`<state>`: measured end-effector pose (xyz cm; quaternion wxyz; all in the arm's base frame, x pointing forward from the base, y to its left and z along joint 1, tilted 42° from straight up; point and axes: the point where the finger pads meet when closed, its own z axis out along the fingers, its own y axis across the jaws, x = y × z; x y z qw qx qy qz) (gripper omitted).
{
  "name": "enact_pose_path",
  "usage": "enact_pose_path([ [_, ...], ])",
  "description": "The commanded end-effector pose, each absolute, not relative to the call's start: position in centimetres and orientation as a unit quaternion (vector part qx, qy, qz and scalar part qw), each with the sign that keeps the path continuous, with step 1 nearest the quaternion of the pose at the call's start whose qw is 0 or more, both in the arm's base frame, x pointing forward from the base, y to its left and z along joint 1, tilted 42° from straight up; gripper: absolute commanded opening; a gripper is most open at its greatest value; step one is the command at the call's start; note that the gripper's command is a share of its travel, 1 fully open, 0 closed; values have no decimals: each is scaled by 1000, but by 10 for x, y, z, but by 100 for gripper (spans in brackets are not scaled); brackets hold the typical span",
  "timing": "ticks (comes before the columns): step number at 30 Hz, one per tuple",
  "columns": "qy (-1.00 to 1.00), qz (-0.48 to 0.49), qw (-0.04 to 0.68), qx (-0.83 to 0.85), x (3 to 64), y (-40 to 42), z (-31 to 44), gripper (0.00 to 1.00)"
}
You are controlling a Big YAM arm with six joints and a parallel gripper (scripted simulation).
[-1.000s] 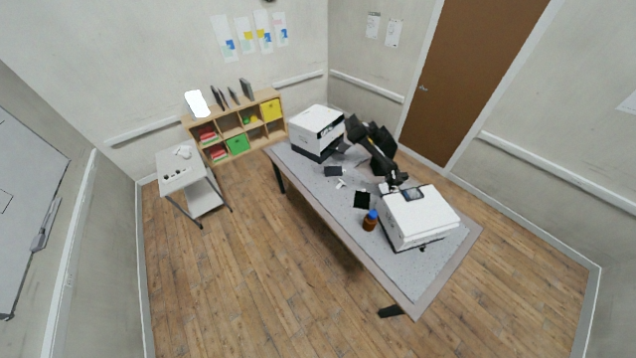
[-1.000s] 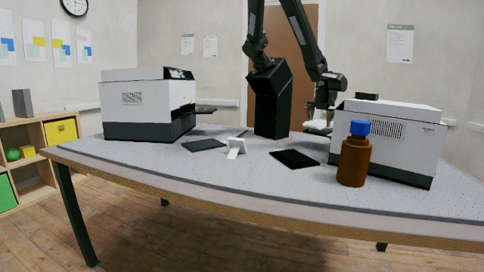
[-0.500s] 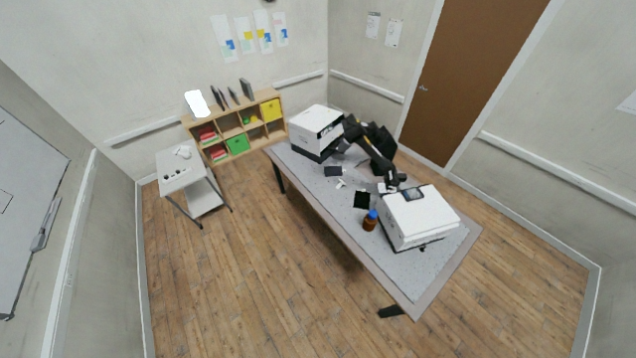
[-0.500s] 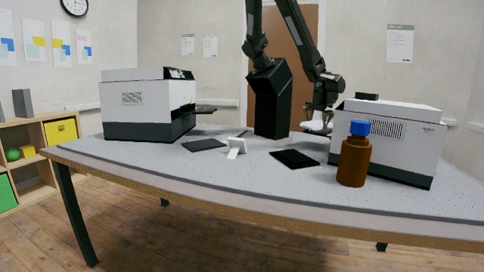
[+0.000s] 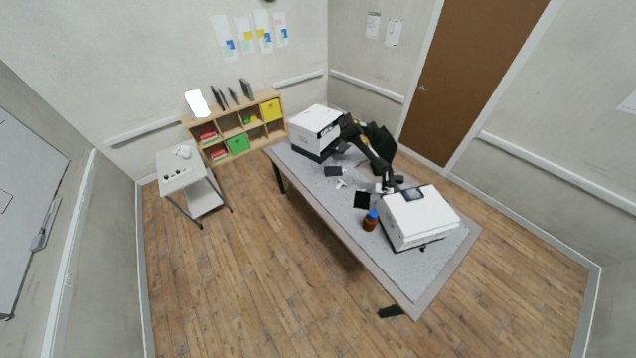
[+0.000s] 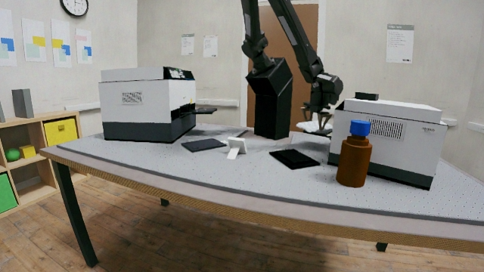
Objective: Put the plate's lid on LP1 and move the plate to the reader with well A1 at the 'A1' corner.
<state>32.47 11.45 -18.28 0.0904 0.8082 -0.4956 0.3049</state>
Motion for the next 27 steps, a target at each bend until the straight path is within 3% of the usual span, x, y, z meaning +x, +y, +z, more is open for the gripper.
enact_pose_path([
  [1, -517, 304, 77, 797, 326, 122, -179, 86],
  [27, -628, 284, 47, 722, 336, 104, -169, 86],
])
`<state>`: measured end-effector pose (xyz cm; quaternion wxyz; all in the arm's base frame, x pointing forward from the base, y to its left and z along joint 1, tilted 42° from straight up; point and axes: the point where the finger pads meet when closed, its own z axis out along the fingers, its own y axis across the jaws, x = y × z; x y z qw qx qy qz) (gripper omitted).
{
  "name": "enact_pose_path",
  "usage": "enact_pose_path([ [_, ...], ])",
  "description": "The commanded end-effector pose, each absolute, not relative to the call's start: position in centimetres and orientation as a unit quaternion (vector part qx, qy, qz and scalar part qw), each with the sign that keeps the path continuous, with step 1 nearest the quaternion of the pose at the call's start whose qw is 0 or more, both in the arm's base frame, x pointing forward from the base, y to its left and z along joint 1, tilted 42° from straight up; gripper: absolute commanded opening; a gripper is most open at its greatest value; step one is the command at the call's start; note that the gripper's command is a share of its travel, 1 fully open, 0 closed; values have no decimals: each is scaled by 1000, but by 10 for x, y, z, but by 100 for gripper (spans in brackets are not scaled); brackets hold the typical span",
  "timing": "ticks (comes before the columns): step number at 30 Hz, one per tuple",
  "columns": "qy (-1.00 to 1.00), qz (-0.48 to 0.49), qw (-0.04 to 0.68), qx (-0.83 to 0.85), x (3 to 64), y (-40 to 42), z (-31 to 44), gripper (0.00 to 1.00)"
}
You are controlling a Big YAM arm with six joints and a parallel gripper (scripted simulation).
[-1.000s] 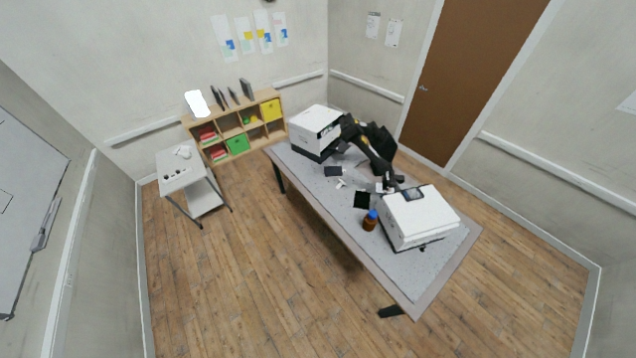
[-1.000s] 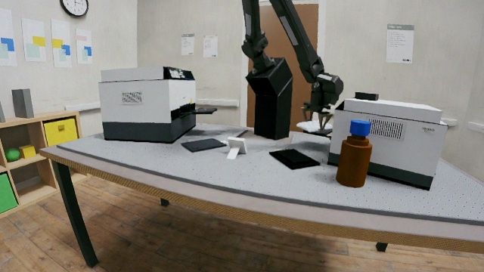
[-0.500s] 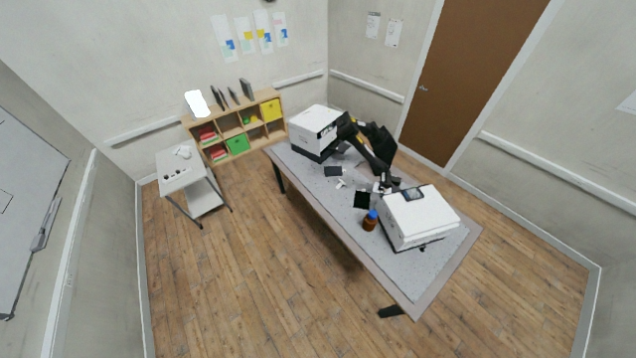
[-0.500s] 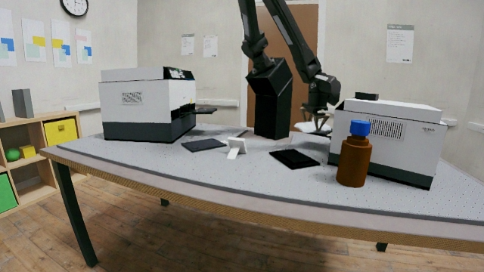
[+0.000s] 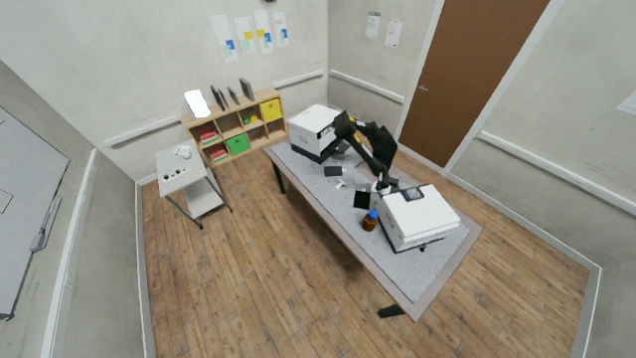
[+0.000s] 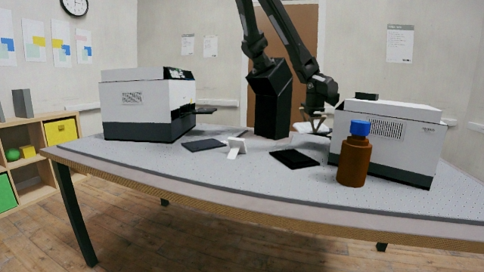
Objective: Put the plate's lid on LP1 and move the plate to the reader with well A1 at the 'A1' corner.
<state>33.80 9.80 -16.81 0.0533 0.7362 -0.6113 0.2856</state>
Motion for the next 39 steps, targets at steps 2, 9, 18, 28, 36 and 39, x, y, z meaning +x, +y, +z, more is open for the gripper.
enact_pose_path([
  [2, -634, 284, 41, 718, 340, 102, -165, 86],
  [9, -664, 278, 35, 694, 345, 86, -155, 86],
  [18, -700, 269, 25, 661, 348, 75, -148, 86],
  [28, -726, 261, 10, 636, 351, 83, -150, 86],
  [36, -759, 255, -5, 599, 360, 73, -142, 86],
  [39, -759, 252, -2, 601, 362, 72, -142, 86],
])
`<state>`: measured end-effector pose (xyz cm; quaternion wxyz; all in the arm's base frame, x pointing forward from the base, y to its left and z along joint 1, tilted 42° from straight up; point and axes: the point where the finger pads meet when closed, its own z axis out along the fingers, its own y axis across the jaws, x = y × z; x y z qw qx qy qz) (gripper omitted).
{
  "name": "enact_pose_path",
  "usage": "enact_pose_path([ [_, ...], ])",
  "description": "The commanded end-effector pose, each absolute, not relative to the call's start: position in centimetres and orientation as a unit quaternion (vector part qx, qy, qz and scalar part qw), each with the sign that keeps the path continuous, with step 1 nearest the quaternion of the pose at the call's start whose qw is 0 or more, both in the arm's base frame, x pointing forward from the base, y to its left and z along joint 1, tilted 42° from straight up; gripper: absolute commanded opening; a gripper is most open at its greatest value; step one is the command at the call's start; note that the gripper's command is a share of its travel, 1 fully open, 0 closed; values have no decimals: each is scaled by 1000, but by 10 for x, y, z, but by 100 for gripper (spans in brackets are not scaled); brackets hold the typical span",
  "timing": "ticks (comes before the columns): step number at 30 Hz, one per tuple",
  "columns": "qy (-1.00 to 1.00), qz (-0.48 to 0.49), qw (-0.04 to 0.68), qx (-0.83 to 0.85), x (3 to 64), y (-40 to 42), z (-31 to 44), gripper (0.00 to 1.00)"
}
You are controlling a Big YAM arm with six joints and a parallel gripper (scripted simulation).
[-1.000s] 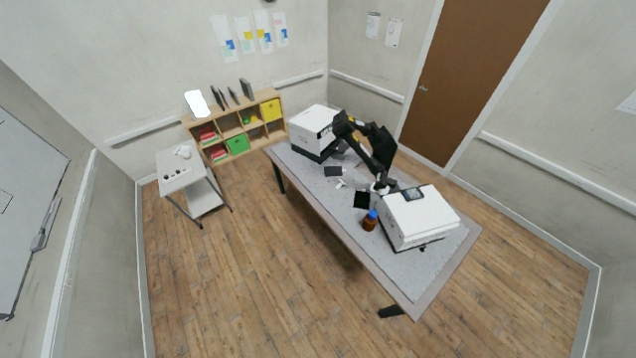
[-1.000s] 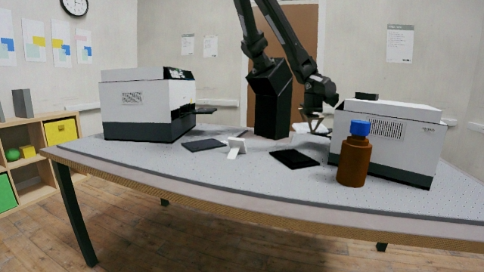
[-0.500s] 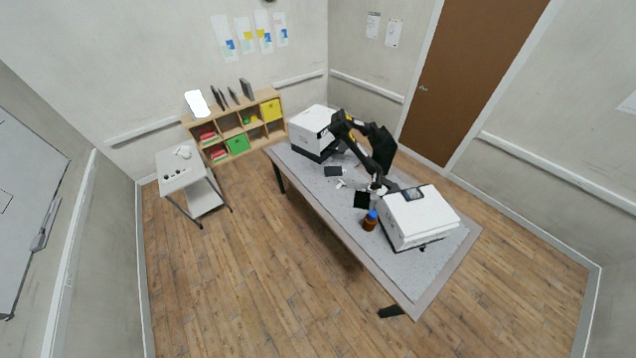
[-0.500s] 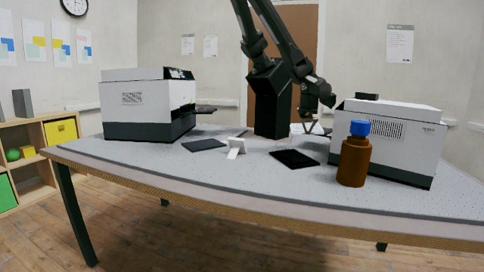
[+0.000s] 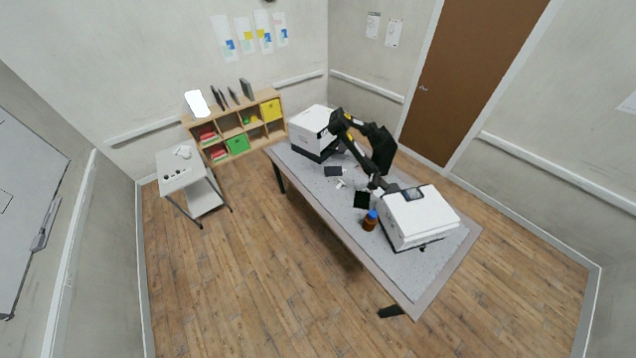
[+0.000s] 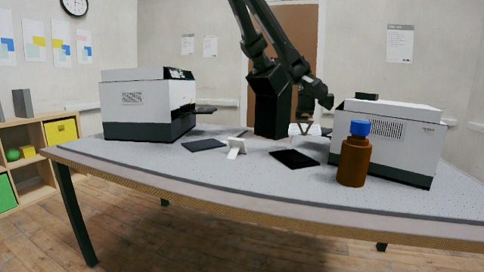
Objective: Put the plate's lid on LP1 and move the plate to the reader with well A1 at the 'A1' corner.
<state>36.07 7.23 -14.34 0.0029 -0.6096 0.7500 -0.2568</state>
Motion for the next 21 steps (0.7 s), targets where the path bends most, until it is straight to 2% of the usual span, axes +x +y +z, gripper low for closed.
enact_pose_path([
  [1, 762, -252, 5, -596, 366, 70, -140, 86],
  [10, 798, -246, 33, -550, 393, 62, -121, 86],
  [21, 825, -237, 42, -512, 397, 47, -116, 86],
])
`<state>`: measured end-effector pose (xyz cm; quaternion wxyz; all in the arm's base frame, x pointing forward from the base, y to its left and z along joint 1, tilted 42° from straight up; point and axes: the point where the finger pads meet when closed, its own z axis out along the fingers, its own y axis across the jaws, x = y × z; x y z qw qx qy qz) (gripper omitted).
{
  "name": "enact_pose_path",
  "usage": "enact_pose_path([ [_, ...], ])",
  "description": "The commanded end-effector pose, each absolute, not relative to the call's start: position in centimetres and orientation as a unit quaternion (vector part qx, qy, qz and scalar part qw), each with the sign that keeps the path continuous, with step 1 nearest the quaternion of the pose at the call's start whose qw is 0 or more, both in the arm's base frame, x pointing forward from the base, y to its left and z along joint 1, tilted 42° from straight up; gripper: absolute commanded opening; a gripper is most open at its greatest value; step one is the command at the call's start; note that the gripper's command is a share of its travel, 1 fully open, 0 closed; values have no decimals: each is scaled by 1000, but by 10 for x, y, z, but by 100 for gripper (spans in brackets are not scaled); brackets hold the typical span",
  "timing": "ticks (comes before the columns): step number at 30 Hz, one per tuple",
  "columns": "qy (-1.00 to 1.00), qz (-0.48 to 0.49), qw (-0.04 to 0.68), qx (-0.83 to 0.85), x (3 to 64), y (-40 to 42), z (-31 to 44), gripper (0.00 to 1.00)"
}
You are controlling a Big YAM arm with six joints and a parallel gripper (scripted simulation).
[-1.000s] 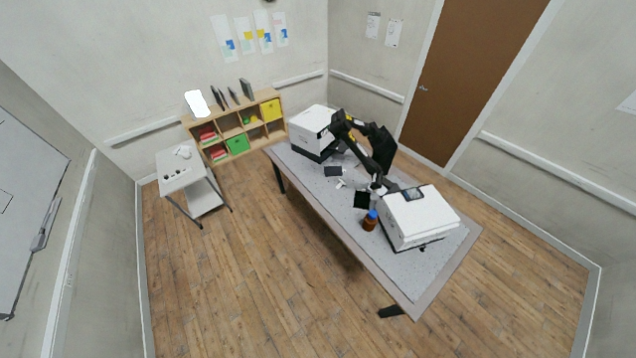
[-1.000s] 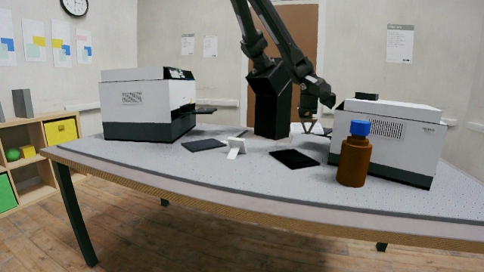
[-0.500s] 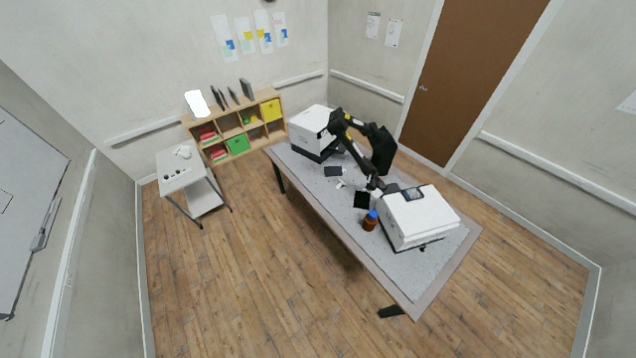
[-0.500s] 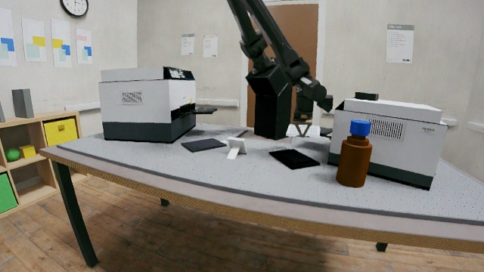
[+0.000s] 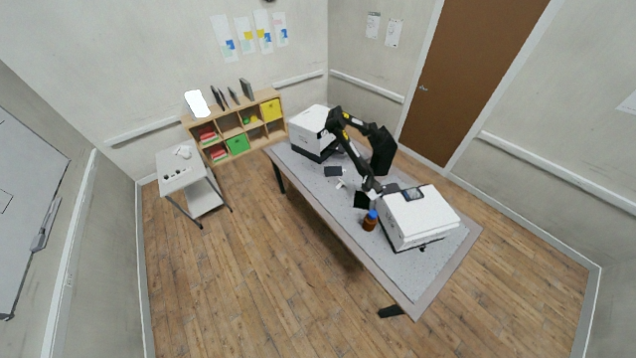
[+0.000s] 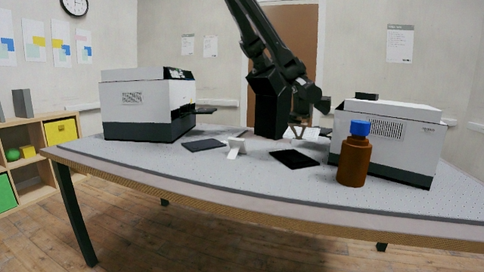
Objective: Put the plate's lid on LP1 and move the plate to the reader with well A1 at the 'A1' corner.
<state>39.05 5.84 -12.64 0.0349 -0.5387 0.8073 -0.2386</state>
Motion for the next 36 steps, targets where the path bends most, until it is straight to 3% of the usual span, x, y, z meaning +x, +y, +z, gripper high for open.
enact_pose_path([
  [1, 829, -238, 47, -505, 402, 46, -113, 86],
  [36, 902, -212, 127, -354, 452, 9, -73, 86],
])
